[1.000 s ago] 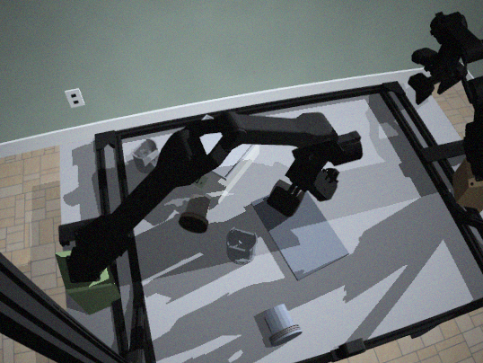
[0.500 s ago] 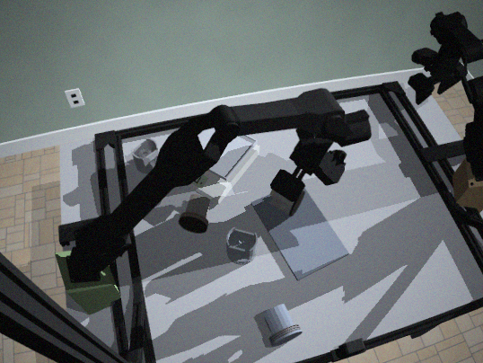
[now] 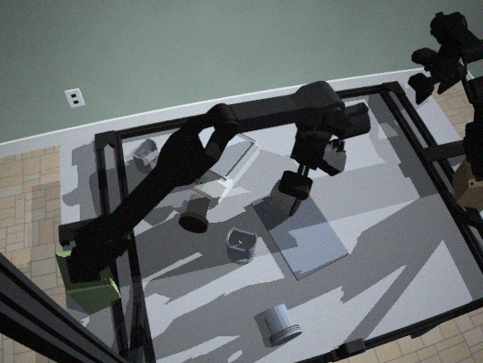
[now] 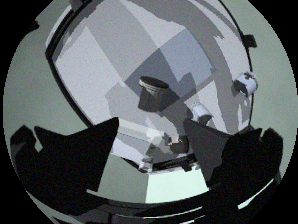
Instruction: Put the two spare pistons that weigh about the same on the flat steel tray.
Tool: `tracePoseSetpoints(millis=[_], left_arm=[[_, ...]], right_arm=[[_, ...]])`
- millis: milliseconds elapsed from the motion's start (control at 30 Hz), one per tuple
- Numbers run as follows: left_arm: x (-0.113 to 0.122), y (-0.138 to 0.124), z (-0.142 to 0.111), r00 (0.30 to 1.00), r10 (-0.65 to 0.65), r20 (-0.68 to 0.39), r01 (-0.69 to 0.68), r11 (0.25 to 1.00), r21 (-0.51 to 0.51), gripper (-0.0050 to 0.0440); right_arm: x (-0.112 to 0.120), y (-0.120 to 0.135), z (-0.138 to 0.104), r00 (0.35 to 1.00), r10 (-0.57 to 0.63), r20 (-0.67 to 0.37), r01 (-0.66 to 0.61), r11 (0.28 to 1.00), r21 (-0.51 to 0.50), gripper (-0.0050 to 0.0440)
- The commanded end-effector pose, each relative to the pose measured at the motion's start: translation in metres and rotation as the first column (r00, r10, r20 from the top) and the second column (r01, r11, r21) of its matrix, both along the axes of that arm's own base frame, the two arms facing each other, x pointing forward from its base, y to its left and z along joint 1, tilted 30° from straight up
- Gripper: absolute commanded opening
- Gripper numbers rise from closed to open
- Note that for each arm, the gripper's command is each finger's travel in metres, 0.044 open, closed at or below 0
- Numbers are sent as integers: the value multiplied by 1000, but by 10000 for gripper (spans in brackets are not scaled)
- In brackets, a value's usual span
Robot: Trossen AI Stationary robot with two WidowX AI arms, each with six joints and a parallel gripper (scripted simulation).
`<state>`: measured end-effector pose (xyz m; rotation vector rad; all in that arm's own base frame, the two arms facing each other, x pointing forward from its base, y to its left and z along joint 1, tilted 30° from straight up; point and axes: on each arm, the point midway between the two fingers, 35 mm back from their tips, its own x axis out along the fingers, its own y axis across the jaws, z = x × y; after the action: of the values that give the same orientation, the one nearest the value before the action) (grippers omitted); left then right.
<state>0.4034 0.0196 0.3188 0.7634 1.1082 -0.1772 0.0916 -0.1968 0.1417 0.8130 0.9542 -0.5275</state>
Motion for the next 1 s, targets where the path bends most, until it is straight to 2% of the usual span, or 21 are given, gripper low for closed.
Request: tracePoseSetpoints(millis=[0, 100, 167, 400, 667, 733, 967], left_arm=[[2, 1, -2, 997, 76, 11, -75, 995, -70, 378], [2, 1, -2, 991, 134, 20, -131, 984, -124, 378], [2, 1, -2, 991, 134, 20, -131, 984, -124, 378], [2, 1, -2, 962, 270, 28, -255, 934, -249, 378], [2, 1, -2, 908, 419, 15, -381, 840, -387, 378], [2, 1, -2, 908, 419, 15, -381, 840, -387, 378], [2, 1, -2, 843, 538, -15, -473, 727, -499, 378]], right_arm=[[0, 0, 0, 1000, 1, 2, -1, 1000, 0, 440], [0, 0, 0, 1000, 1, 2, -1, 1000, 0, 440], [0, 0, 0, 1000, 1, 2, -1, 1000, 0, 440], [0, 0, 0, 1000, 1, 2, -1, 1000, 0, 440], [0, 0, 0, 1000, 1, 2, -1, 1000, 0, 440], [0, 0, 0, 1000, 1, 2, -1, 1000, 0, 440], [0, 0, 0, 1000, 1, 2, -1, 1000, 0, 440]])
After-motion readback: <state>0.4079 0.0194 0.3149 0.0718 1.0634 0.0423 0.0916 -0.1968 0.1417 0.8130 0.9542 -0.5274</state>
